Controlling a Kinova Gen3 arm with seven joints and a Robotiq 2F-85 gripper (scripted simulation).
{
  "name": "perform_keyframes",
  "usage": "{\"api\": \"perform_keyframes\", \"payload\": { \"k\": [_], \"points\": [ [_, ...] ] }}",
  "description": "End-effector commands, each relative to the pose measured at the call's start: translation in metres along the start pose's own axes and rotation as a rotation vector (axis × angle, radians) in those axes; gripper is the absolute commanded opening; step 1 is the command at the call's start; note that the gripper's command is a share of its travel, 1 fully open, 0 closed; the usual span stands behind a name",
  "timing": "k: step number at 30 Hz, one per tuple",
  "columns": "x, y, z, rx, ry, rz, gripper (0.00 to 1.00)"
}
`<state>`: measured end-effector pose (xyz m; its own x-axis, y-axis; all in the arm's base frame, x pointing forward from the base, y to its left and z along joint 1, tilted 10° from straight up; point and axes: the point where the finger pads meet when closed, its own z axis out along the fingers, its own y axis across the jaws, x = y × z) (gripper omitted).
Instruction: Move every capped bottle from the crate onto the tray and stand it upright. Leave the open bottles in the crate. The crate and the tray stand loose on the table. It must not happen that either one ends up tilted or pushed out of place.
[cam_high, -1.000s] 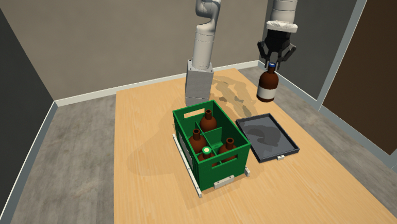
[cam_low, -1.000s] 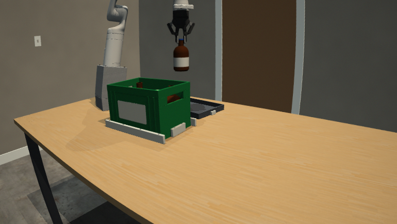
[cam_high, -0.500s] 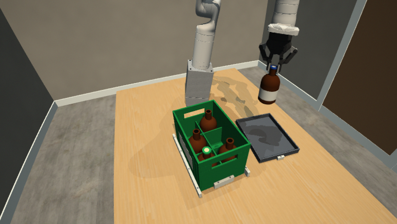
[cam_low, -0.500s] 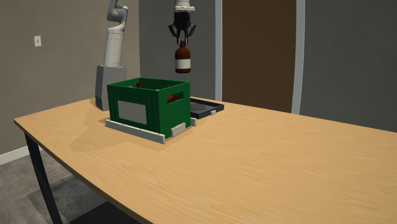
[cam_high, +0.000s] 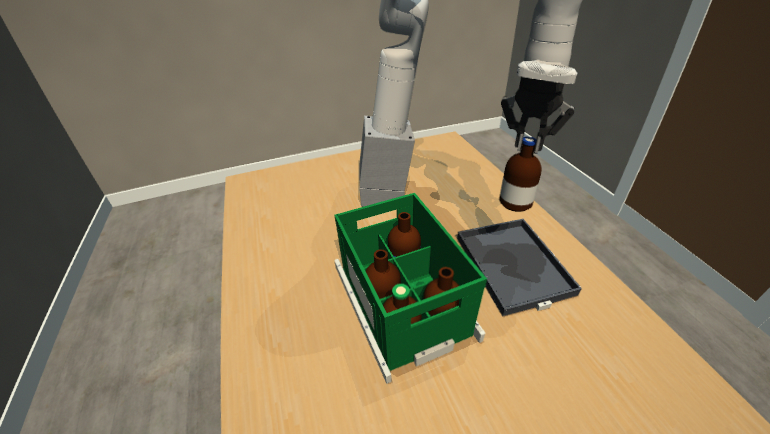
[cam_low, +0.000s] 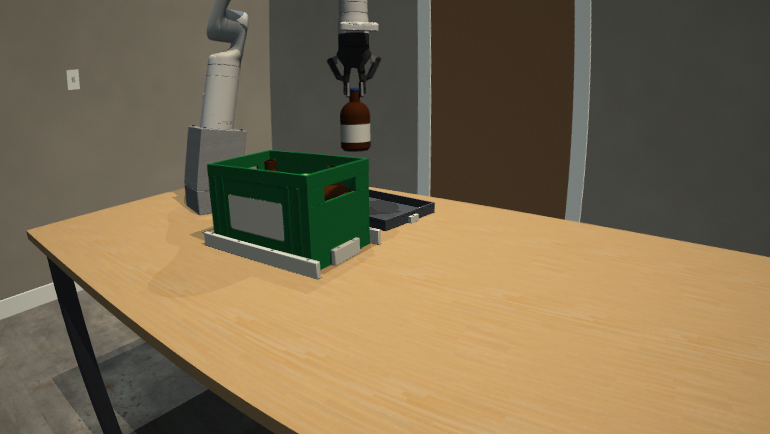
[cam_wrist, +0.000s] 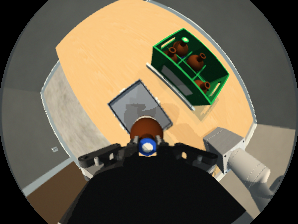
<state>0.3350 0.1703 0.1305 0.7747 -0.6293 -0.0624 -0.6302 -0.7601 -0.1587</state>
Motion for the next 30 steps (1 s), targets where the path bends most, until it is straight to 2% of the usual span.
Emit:
{"api": "perform_keyframes", "payload": {
  "k": [1,27,30],
  "points": [
    [-0.004,0.000,0.006,-0.004,-0.006,-0.008,0.00],
    [-0.010,0.001,0.051,-0.007,-0.011,-0.013,0.00],
    [-0.006,0.001,0.050,-0.002,-0.004,-0.005,0.00]
  ]
}}
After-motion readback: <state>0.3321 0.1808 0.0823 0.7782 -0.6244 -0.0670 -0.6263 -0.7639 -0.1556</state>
